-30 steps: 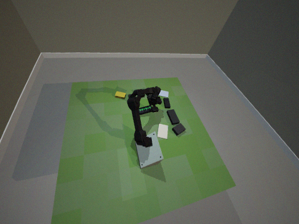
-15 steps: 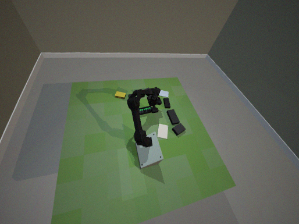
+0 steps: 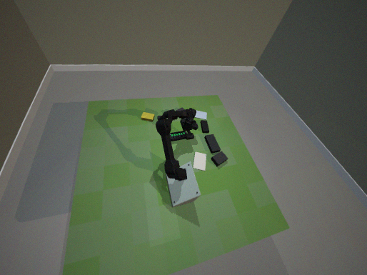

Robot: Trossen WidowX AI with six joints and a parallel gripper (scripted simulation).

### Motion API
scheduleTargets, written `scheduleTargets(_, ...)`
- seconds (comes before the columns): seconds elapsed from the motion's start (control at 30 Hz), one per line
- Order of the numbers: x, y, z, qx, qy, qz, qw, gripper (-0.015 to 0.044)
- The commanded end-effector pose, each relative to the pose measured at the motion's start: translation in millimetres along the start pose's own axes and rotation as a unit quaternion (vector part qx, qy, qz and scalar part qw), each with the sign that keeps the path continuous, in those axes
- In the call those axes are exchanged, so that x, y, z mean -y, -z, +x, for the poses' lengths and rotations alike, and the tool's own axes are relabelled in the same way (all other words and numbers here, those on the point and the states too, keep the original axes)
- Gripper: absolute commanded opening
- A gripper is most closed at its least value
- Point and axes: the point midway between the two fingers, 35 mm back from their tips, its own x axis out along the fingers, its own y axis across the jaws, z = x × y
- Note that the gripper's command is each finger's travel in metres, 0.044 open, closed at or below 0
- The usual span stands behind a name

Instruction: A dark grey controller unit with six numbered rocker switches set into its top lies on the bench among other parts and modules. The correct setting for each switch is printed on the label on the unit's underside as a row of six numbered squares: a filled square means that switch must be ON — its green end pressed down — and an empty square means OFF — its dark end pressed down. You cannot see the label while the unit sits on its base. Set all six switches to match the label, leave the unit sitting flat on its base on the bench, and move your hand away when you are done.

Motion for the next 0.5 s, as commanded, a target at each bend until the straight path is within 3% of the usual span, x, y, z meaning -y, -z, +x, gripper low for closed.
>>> scheduleTargets(0.0,-0.4,1.5,2.0,-0.004,-0.002,0.002,1.0,0.0338)
scheduleTargets(0.23,0.0,0.0,0.5,0.0,0.0,0.0,1.0,0.0338)
scheduleTargets(0.37,0.0,0.3,1.4,0.0,0.0,0.0,1.0,0.044)
scheduleTargets(0.47,0.0,0.3,1.4,0.0,0.0,0.0,1.0,0.044)
